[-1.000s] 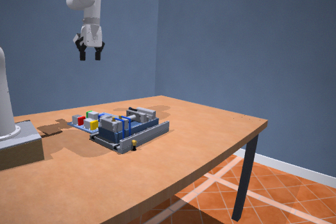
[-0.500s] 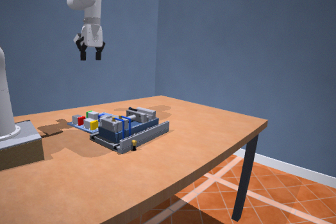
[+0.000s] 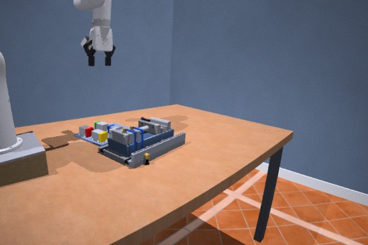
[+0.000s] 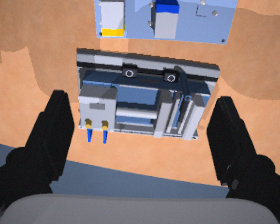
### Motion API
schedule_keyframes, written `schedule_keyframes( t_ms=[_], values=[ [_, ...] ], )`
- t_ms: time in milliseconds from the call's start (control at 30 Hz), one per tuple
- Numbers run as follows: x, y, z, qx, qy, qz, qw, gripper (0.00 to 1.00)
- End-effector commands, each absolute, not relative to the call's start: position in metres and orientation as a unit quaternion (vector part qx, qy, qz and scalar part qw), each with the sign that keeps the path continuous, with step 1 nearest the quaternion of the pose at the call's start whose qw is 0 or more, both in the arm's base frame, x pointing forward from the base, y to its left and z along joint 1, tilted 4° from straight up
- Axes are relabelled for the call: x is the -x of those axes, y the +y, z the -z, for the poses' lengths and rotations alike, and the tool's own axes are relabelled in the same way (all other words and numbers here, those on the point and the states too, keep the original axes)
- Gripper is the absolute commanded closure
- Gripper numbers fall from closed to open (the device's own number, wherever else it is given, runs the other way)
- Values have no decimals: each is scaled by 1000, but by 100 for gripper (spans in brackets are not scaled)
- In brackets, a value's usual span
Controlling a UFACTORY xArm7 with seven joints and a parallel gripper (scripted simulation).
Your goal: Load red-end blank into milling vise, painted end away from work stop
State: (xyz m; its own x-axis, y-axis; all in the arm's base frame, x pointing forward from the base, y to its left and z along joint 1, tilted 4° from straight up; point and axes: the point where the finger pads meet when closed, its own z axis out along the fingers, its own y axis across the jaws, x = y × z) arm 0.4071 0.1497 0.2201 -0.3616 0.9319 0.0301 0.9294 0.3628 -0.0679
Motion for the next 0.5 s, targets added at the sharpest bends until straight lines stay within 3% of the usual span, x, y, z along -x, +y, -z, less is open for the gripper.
schedule_keyframes(
  t_ms=[0, 467],
  values=[
    [-408, 150, -222, 564, -825, -18, 30, 0],
    [-410, 149, -222, 564, -825, -18, 30, 0]
  ],
)
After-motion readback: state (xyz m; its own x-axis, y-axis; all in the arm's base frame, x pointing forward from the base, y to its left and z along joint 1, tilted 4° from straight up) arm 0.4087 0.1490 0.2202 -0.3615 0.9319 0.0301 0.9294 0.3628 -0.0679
